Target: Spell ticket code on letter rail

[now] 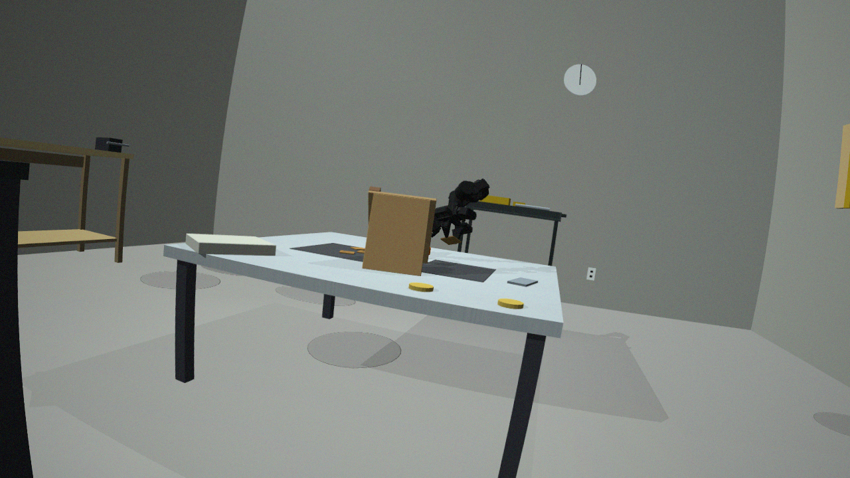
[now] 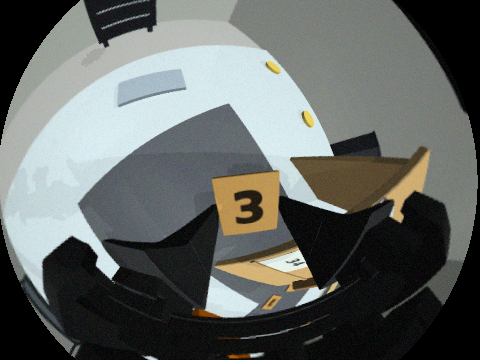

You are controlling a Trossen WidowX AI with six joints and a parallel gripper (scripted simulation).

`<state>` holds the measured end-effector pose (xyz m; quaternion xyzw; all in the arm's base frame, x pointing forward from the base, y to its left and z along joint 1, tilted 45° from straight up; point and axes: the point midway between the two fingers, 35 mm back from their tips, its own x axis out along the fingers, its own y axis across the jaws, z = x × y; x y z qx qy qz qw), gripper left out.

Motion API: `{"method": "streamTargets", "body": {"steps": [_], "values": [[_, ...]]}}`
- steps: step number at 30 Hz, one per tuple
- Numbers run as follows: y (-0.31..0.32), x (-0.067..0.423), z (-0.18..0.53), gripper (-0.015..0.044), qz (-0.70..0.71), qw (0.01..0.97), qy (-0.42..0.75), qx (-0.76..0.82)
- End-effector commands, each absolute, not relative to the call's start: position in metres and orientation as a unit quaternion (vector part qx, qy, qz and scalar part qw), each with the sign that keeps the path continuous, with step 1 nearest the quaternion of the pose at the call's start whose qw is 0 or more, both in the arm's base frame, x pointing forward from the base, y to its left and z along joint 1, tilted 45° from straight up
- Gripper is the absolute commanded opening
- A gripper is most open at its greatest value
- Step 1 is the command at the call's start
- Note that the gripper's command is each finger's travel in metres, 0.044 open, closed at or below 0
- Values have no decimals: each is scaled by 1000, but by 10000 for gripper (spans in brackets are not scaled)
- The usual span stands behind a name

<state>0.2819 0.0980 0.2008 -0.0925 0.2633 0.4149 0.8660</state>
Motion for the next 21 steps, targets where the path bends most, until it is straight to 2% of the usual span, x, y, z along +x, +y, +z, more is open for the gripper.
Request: {"method": "streamTargets", "body": {"steps": [1, 21], "values": [[94, 286, 207, 0, 388, 879, 272, -47], [74, 301, 247, 0, 264, 892, 286, 229]]}}
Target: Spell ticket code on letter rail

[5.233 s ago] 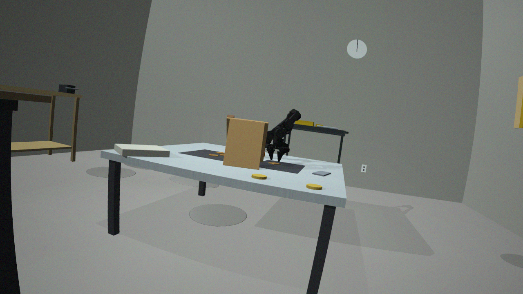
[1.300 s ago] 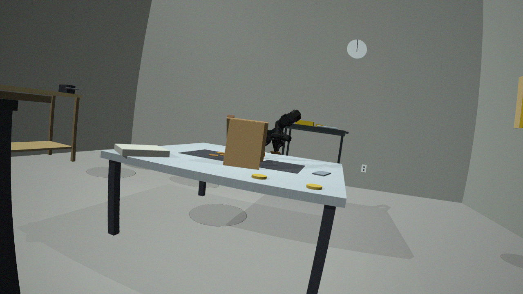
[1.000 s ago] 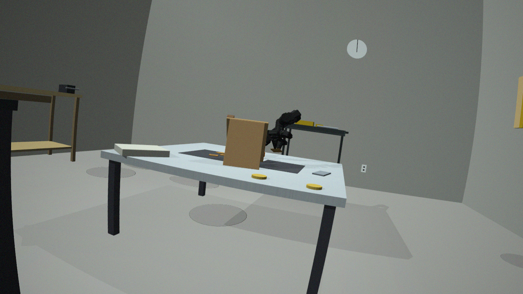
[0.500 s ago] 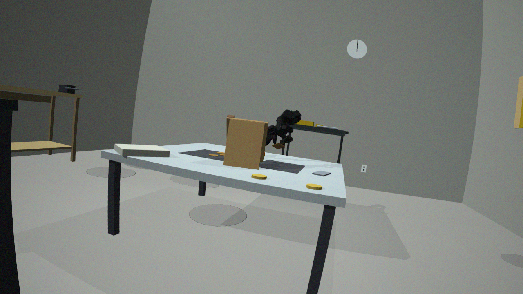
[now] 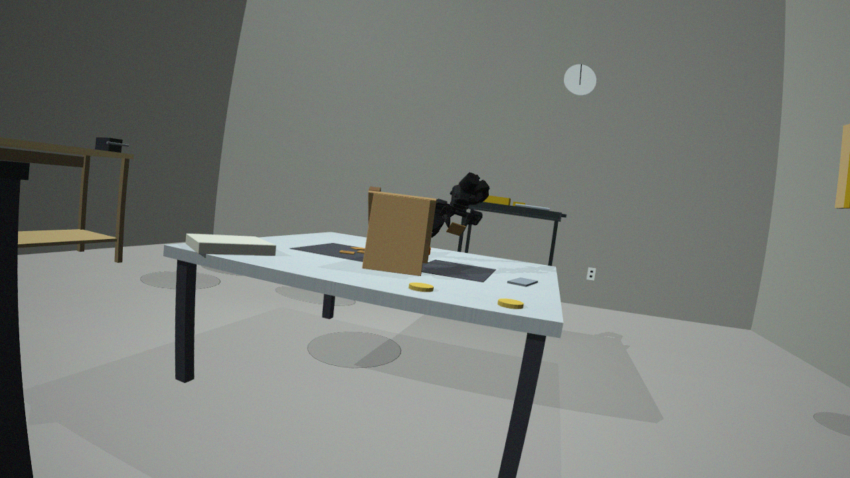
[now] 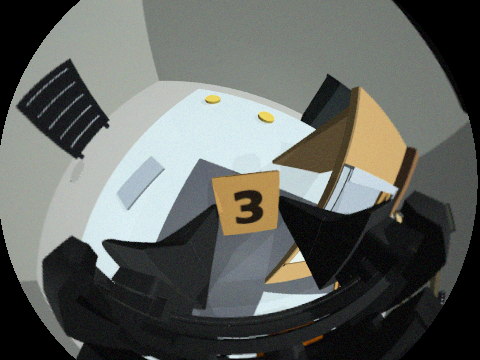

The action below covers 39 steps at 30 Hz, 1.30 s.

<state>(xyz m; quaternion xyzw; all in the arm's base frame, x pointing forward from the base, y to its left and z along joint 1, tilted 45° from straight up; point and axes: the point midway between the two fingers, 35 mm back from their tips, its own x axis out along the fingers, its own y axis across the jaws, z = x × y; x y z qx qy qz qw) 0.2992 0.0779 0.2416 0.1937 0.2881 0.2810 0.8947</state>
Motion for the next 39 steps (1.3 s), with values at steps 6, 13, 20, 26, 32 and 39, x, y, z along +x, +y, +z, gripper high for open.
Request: {"method": "streamTargets", "body": {"steps": [6, 13, 20, 26, 32, 39], "values": [[69, 304, 260, 0, 233, 878, 281, 311], [68, 304, 261, 0, 229, 876, 280, 320], [67, 304, 259, 0, 229, 876, 280, 320], [66, 305, 256, 0, 229, 876, 280, 320], [64, 305, 253, 0, 229, 876, 280, 320], [62, 306, 250, 0, 229, 876, 280, 320]]}}
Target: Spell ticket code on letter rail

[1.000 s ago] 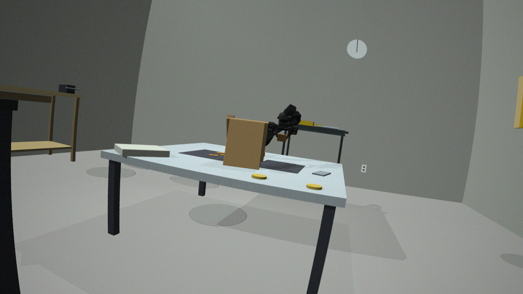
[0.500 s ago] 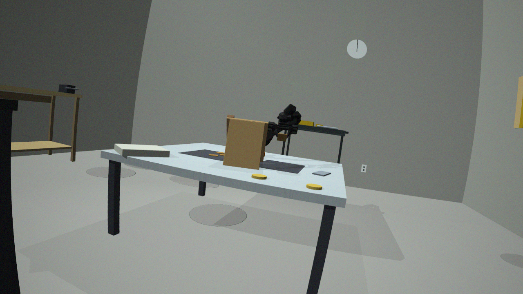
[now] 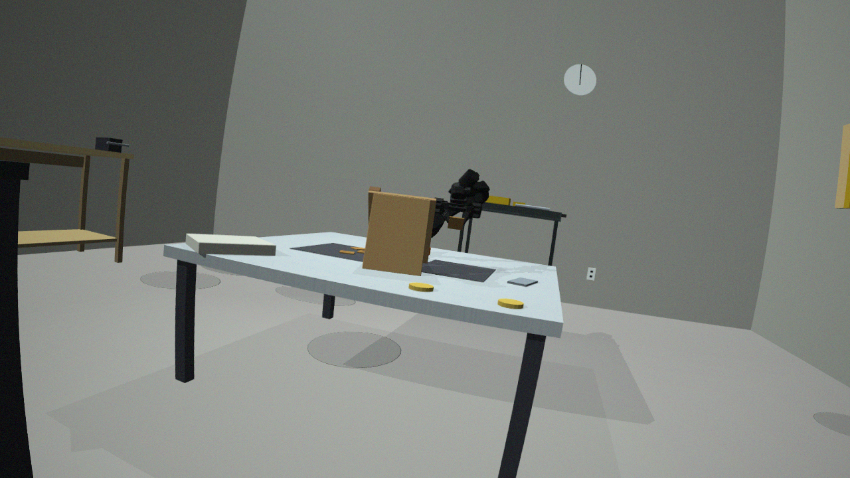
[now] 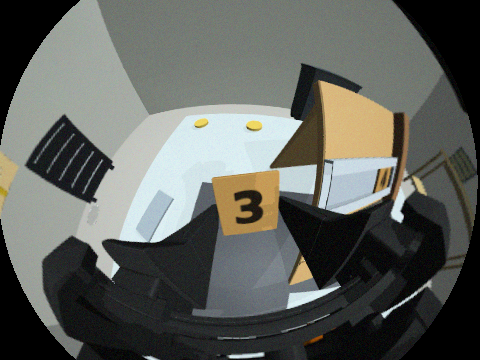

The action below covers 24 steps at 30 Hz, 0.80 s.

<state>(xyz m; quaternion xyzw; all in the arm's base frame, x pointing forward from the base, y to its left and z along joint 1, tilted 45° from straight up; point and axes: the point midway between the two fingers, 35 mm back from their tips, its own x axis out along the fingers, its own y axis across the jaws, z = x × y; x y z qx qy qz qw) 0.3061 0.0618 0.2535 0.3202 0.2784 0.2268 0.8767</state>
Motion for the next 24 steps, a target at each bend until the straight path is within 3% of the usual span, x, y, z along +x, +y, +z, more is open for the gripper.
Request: {"method": "streamTargets", "body": {"steps": [1, 24], "values": [[61, 306, 250, 0, 229, 876, 280, 320], [53, 309, 242, 0, 229, 876, 281, 319]]}}
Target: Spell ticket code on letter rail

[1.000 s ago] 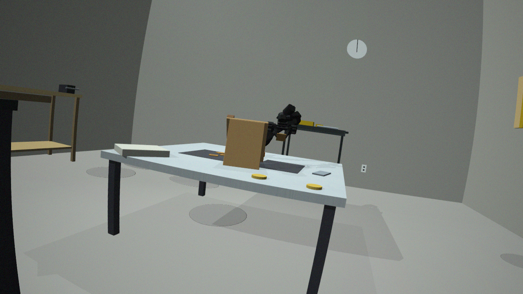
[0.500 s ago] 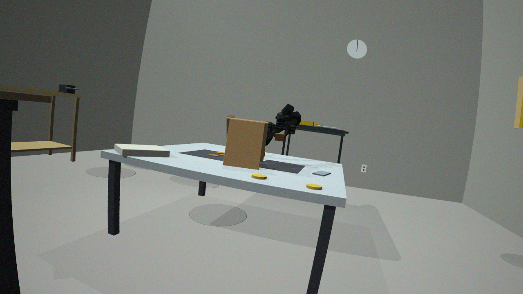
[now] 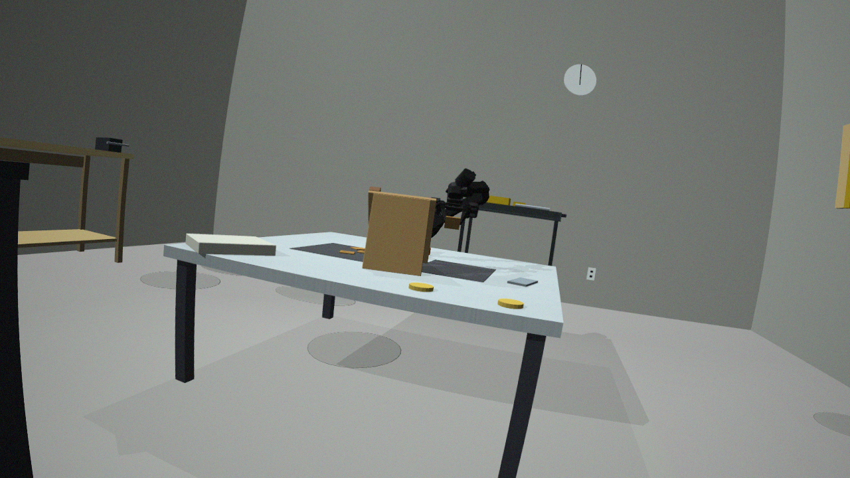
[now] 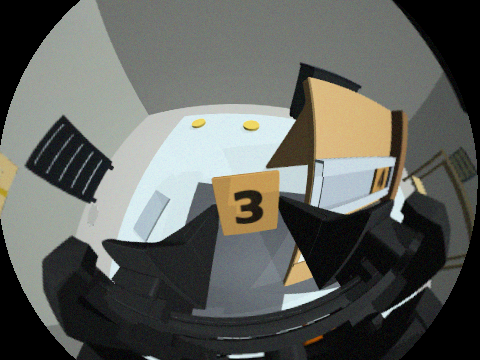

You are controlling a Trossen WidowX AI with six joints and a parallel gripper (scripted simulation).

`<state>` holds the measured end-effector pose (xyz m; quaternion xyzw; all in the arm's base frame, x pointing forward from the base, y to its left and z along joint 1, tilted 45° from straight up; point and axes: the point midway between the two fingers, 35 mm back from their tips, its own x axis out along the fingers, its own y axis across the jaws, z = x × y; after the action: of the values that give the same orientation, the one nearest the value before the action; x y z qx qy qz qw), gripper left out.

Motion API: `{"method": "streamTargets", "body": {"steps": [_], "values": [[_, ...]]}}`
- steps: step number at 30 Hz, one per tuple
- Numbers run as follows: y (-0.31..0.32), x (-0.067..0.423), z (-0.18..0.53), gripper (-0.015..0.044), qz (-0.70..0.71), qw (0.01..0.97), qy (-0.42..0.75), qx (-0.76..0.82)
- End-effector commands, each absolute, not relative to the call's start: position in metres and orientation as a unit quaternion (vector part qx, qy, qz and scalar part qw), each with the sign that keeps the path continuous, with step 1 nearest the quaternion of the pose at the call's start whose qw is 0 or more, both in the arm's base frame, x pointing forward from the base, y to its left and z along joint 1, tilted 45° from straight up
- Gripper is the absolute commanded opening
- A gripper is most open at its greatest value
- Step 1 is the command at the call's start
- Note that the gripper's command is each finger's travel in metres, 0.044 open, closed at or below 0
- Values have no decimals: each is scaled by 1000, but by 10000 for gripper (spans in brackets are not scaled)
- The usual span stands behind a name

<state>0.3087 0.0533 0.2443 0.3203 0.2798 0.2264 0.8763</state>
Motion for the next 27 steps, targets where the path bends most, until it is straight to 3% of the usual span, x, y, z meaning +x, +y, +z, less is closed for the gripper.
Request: {"method": "streamTargets", "body": {"steps": [1, 27], "values": [[52, 309, 242, 0, 229, 876, 281, 319], [43, 312, 233, 0, 229, 876, 281, 319]]}}
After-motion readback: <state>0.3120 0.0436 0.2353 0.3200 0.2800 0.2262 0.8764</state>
